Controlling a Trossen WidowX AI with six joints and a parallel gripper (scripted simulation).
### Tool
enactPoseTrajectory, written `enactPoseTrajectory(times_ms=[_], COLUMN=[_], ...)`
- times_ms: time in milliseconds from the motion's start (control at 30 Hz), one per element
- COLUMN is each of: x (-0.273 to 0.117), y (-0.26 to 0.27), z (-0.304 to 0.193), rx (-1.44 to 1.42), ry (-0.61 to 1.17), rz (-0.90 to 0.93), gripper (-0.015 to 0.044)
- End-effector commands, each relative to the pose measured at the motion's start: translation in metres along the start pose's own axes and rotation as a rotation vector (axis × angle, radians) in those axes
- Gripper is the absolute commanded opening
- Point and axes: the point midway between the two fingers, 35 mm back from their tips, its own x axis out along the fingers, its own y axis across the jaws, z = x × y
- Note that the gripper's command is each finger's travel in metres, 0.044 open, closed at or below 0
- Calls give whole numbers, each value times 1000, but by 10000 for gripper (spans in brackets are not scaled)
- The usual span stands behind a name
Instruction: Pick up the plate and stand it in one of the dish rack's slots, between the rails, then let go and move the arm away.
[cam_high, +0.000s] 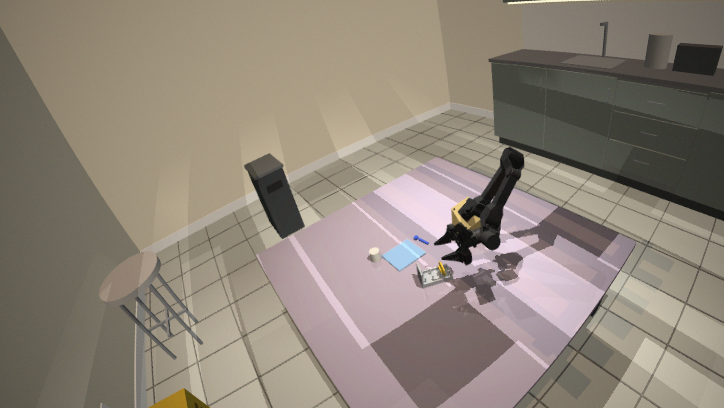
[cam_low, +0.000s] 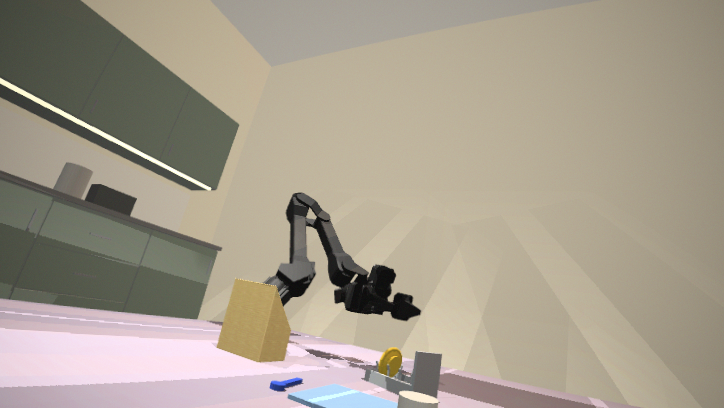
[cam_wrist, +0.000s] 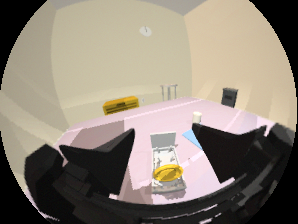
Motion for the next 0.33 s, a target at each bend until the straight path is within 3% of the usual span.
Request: enactPoseTrajectory(times_ms=[0, 300], x=[-3, 11], y=[-1, -10], z=[18, 20], rx=[-12, -198], ry=[-7, 54], rz=[9, -98], gripper=[400, 400])
